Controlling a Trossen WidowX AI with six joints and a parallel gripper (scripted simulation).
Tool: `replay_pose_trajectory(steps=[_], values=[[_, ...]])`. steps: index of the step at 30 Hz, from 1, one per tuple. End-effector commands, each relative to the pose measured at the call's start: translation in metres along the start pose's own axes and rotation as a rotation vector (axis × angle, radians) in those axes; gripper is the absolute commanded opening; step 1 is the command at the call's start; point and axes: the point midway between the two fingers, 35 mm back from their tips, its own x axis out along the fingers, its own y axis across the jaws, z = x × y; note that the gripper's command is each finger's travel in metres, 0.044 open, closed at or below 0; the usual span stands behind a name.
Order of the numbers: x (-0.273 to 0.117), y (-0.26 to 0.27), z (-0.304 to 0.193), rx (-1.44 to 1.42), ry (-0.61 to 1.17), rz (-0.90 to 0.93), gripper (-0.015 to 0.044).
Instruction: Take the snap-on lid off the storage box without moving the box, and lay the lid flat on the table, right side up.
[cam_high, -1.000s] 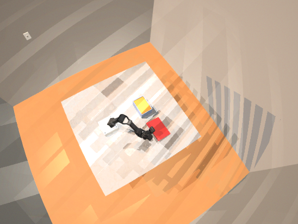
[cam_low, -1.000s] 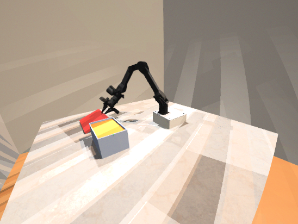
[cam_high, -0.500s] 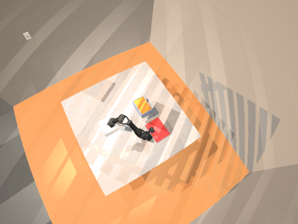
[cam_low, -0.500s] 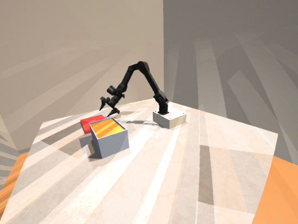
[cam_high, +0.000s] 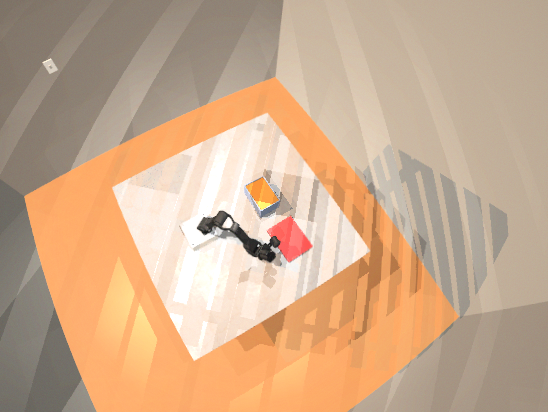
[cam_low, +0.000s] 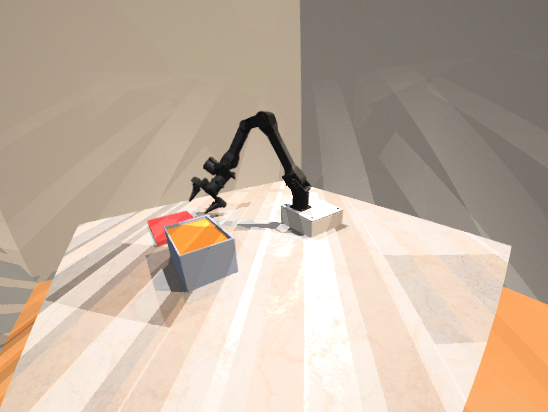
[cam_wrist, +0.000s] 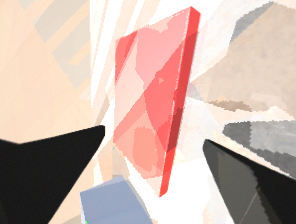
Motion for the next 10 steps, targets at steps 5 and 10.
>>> replay_pose_trajectory(steps=[5,10], values=[[-0.013,-0.01,-0.001,-0.004,0.002,0.001,0.044],[-0.021,-0.016,-0.001,-0.004,0.002,0.001,0.044]])
